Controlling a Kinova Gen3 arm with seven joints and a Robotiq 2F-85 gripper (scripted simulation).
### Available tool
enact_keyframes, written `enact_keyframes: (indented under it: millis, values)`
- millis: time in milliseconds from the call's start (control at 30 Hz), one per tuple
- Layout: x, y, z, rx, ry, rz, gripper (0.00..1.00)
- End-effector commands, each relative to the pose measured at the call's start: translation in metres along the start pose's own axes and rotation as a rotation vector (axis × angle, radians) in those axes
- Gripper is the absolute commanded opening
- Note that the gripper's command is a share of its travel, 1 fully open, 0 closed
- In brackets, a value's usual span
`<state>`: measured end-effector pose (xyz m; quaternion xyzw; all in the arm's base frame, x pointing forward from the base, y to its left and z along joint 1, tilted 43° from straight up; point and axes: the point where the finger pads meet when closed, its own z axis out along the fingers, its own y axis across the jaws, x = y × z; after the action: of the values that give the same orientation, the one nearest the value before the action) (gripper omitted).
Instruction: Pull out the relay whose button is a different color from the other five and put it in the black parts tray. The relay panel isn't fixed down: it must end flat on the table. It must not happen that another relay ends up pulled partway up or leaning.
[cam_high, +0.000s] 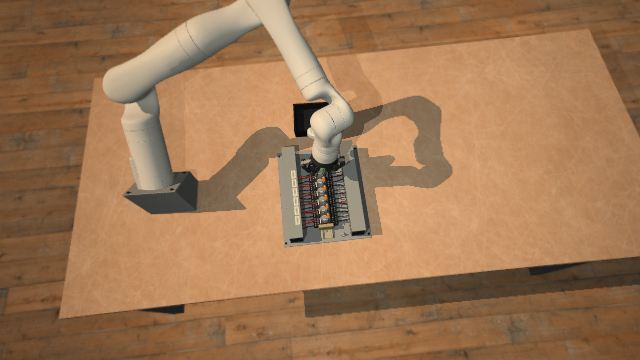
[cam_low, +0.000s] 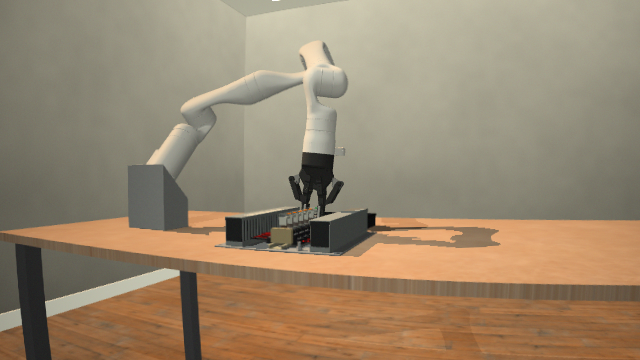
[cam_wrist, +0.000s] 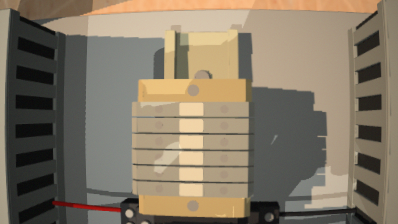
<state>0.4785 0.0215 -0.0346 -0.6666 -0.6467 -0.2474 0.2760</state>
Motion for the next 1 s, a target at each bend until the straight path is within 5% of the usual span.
enact_keyframes:
  millis: [0, 967]
  values:
    - [-0.0003, 0.0003, -0.0009, -0.002, -0.001, 0.0, 0.0]
    - [-0.0003, -0.0011, -0.0011, -0.054, -0.001, 0.0, 0.0]
